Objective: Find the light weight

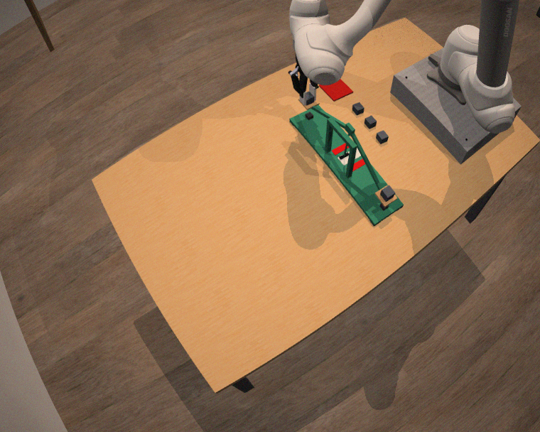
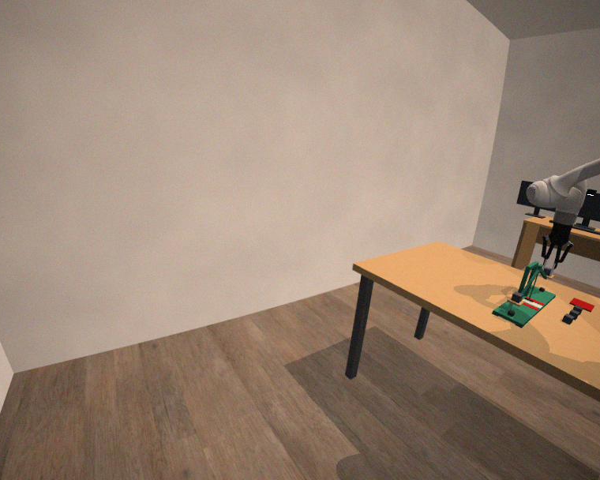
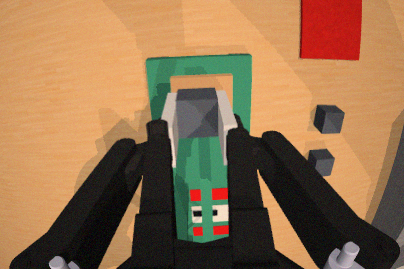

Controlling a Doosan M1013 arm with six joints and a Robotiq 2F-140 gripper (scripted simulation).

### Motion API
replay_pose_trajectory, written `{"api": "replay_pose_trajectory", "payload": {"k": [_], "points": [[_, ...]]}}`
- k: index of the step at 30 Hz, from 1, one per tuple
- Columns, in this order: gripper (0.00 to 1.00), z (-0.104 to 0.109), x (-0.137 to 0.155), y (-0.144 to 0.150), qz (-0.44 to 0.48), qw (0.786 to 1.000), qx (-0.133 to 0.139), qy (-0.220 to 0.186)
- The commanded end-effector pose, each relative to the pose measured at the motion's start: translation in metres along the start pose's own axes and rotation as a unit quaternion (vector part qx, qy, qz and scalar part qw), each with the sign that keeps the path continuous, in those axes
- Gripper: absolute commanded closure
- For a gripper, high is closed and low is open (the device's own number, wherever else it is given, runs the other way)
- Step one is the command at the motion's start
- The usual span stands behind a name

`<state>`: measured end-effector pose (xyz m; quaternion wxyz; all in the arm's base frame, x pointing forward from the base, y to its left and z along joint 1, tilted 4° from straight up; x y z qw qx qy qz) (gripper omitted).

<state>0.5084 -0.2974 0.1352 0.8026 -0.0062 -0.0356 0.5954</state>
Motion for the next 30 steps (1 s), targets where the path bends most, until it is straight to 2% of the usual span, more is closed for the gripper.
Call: {"api": "replay_pose_trajectory", "payload": {"k": [1,30], "points": [[0.76,-0.0062,0.0031,-0.0002,-0.002,1.0,-0.001,-0.002],[0.76,-0.0114,0.0051,0.0,-0.002,1.0,-0.001,-0.002]]}}
Point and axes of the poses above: the point where the finger pads meet when closed, its own z axis back along the fingers, its own y axis across the jaws, x = y × z, the point moved 8 cm from there along z, back along the fingers, and after that the axes turned 5 degrees about -z, right-handed, at the moved point
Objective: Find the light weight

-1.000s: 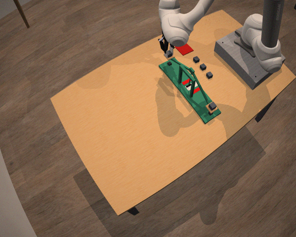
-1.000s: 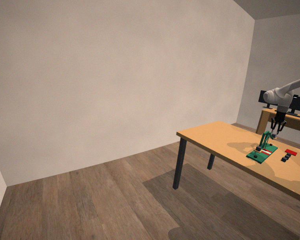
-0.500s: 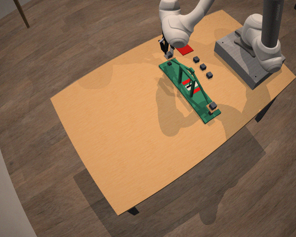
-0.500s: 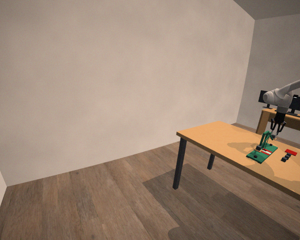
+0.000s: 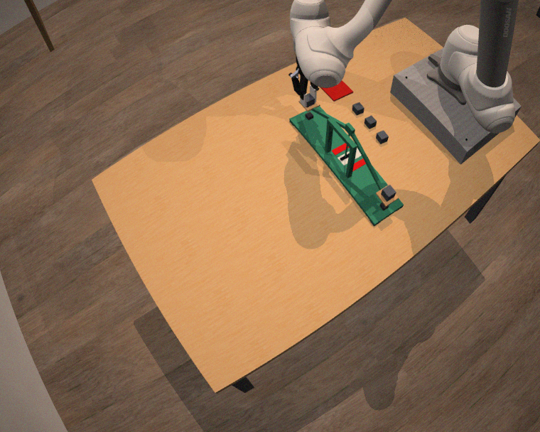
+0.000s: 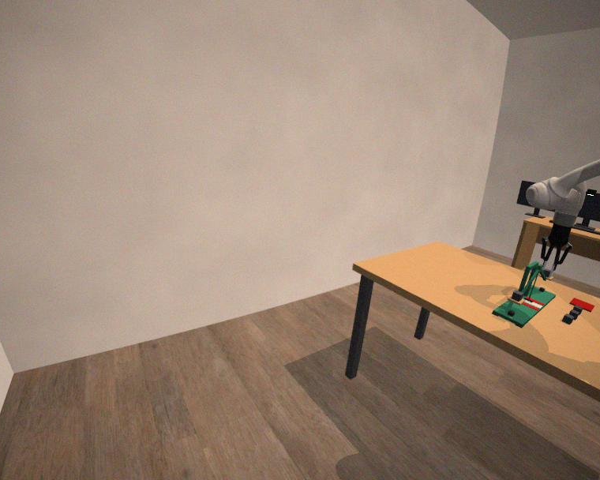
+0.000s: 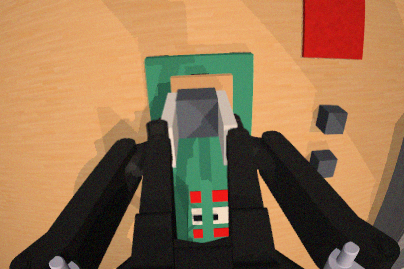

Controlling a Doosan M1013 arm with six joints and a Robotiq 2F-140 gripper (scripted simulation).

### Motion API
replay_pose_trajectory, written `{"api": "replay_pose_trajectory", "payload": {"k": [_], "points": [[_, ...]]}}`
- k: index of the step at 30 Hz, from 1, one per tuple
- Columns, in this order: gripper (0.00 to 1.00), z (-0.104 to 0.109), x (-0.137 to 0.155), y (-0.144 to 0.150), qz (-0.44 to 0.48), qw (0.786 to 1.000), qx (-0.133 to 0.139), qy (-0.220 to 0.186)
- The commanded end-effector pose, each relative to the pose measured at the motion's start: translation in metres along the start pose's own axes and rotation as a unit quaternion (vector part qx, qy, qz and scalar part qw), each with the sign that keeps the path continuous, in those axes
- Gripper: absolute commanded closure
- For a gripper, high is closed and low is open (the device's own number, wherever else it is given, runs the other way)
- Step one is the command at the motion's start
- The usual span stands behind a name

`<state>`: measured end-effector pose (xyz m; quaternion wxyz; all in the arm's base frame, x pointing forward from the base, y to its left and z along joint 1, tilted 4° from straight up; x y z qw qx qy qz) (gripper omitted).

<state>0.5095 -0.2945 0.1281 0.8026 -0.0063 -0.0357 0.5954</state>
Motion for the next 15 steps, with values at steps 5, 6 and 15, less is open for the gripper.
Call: {"api": "replay_pose_trajectory", "payload": {"k": [5,6,15], "points": [[0.76,-0.0042,0.0023,-0.0001,-0.002,1.0,-0.001,-0.002],[0.76,-0.0042,0.0023,-0.0001,-0.002,1.0,-0.001,-0.002],[0.74,-0.0042,0.0023,-0.0001,-0.002,1.0,-0.001,-0.002]]}}
Point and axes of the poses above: the point where the finger pads meet when closed, its own z axis back along the fingers, its own y axis across the jaws, x = y × z, the point moved 8 cm from there along z, back along the fingers, and after that the axes turned 5 degrees about -z, right-handed, at the moved point
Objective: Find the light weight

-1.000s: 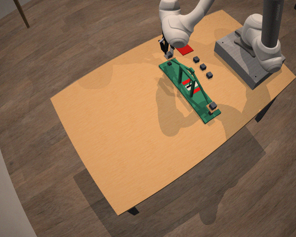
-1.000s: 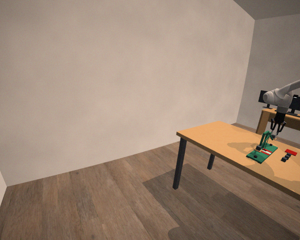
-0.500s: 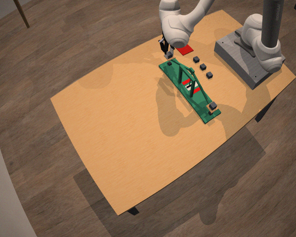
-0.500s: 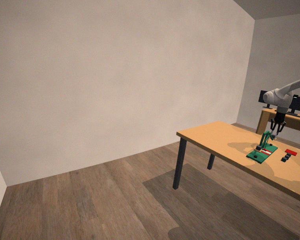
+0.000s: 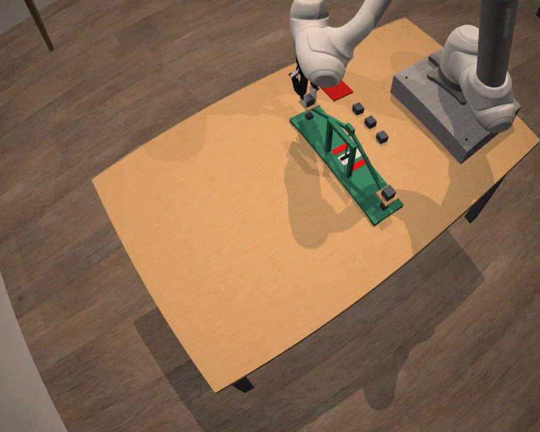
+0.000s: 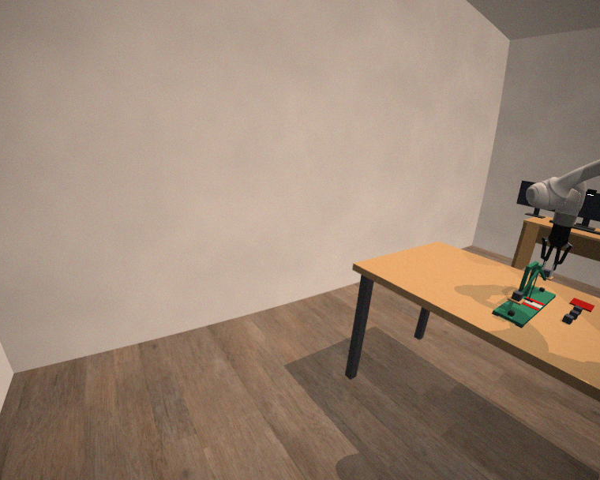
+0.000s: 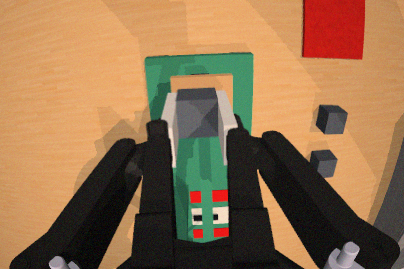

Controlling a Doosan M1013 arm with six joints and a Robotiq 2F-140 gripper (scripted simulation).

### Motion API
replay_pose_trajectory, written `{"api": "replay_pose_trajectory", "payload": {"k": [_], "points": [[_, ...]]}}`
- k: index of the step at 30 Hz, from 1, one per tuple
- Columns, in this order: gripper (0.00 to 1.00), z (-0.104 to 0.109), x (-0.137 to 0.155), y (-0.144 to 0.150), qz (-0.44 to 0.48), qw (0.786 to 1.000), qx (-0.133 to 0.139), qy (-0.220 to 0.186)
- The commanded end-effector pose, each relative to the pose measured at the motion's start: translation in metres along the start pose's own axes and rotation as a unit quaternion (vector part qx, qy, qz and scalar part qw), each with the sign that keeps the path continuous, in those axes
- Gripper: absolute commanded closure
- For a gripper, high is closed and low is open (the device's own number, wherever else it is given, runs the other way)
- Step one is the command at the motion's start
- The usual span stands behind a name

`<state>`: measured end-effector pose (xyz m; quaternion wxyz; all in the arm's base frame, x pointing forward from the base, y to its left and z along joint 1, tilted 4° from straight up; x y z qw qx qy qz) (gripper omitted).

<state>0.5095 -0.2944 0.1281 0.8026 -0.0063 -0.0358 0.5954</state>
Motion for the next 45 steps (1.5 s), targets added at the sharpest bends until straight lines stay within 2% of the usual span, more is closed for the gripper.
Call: {"api": "replay_pose_trajectory", "payload": {"k": [1,11,26,33,35,45], "points": [[0.74,-0.004,0.002,0.0,-0.002,1.0,-0.001,-0.002],[0.65,-0.004,0.002,0.0,-0.002,1.0,-0.001,-0.002],[0.65,-0.001,0.002,0.0,-0.002,1.0,-0.001,-0.002],[0.65,0.022,0.002,0.0,-0.002,1.0,-0.001,-0.002],[0.65,0.022,0.002,0.0,-0.002,1.0,-0.001,-0.002],[0.65,0.074,0.002,0.0,-0.002,1.0,-0.001,-0.002]]}}
Point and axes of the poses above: the point where the finger pads meet when closed, its own z axis back along the fingers, its own y axis across the jaws, x = y × z, the point moved 8 cm from there along z, back along the fingers, and after that the axes turned 5 degrees about -z, right-handed, at the moved point
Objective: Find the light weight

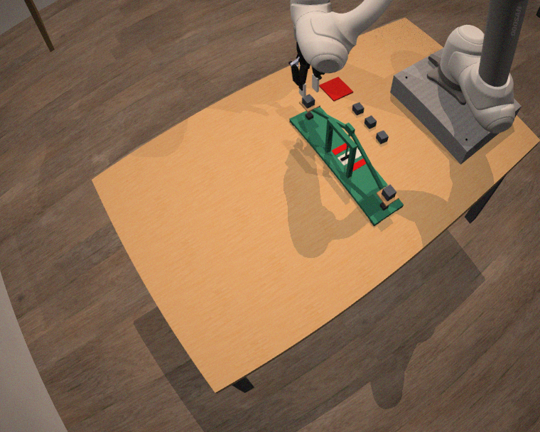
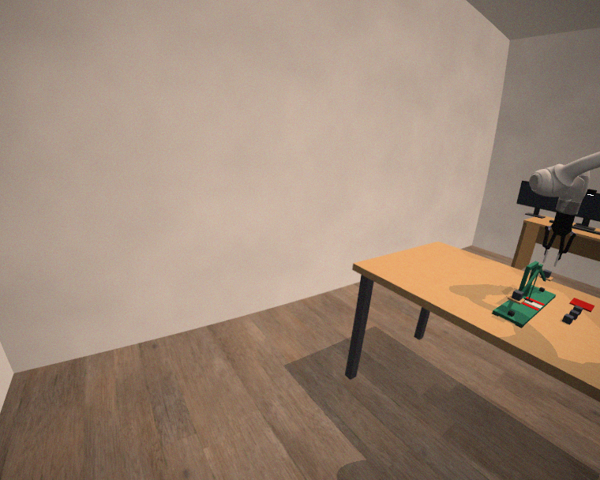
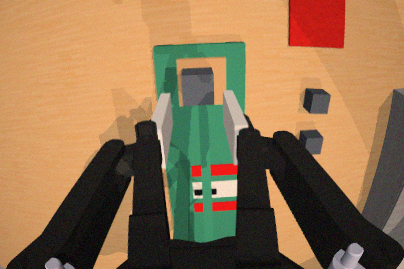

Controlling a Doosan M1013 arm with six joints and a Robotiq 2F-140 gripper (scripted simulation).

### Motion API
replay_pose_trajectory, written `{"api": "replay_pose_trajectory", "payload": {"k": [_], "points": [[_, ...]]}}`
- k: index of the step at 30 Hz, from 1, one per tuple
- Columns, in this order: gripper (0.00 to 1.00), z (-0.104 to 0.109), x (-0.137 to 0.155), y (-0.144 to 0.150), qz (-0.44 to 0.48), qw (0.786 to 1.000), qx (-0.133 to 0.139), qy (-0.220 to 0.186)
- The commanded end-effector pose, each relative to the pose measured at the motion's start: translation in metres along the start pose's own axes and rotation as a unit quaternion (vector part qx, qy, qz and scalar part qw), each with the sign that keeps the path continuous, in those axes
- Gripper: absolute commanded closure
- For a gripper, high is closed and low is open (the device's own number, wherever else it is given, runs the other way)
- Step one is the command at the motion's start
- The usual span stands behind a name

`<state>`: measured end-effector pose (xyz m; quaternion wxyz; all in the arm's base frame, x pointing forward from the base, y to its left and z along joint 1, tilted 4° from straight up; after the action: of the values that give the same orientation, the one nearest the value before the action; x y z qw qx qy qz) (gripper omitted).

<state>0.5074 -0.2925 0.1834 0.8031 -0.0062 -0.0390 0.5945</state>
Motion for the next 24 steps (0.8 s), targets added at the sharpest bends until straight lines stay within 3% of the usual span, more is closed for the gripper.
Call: {"api": "replay_pose_trajectory", "payload": {"k": [1,10,11,24], "points": [[0.65,0.022,-0.0018,0.0002,-0.001,1.0,0.001,0.001],[0.65,0.0307,-0.0018,0.0002,-0.001,1.0,0.001,0.001],[0.0,0.0307,-0.0018,0.0002,-0.001,1.0,0.001,0.001],[0.0,0.0307,-0.0018,0.0002,-0.001,1.0,0.001,0.001]]}}
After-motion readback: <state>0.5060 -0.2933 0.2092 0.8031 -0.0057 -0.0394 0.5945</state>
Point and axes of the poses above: the point where the finger pads meet when closed, its own z axis back along the fingers, its own y axis across the jaws, x = y × z, the point moved 8 cm from there along z, back along the fingers, and after that the axes turned 5 degrees about -z, right-handed, at the moved point
